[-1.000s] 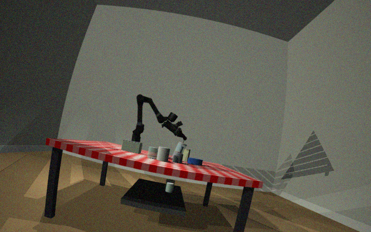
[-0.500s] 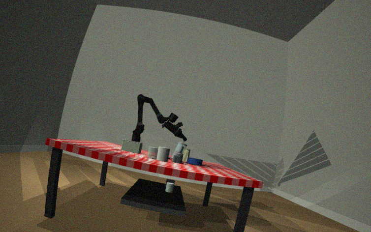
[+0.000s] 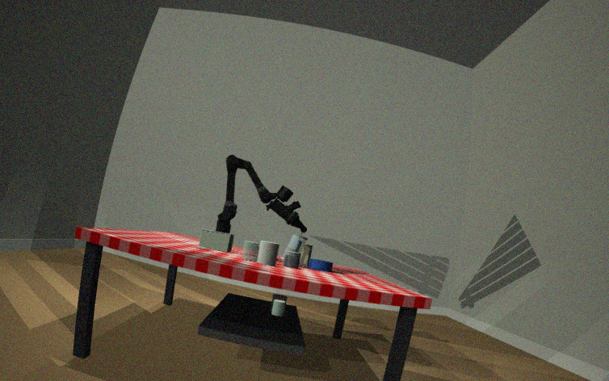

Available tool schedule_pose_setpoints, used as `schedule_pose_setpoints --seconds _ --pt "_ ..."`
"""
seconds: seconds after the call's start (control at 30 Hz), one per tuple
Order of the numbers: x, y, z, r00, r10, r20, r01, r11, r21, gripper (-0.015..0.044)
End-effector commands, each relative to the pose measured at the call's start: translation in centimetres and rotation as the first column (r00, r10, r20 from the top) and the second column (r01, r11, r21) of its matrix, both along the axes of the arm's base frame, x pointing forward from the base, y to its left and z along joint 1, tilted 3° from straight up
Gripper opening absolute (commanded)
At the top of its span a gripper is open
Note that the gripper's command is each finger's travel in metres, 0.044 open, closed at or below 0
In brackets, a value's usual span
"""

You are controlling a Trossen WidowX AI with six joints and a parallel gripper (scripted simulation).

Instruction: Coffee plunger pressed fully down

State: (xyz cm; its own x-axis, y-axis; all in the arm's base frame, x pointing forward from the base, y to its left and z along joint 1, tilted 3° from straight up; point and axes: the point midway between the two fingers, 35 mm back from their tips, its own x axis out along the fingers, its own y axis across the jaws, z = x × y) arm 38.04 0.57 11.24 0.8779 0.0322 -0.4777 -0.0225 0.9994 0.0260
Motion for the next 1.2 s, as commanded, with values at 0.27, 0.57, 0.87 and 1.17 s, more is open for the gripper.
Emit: schedule_pose_setpoints --seconds 0.27,0.57,0.87,1.17 --pt "0.12 0.03 -0.82 1.0 -0.004 -0.03 0.004 1.0 0.005 0.0127" --pt "0.27 0.02 -0.1 1.0 0.0 -0.007 0.0 1.0 0.0 0.0127" --pt "0.27 0.02 -0.1 1.0 0.0 -0.007 0.0 1.0 0.0 0.0153" --pt "0.27 0.02 -0.1 1.0 0.0 -0.007 0.0 1.0 0.0 0.039"
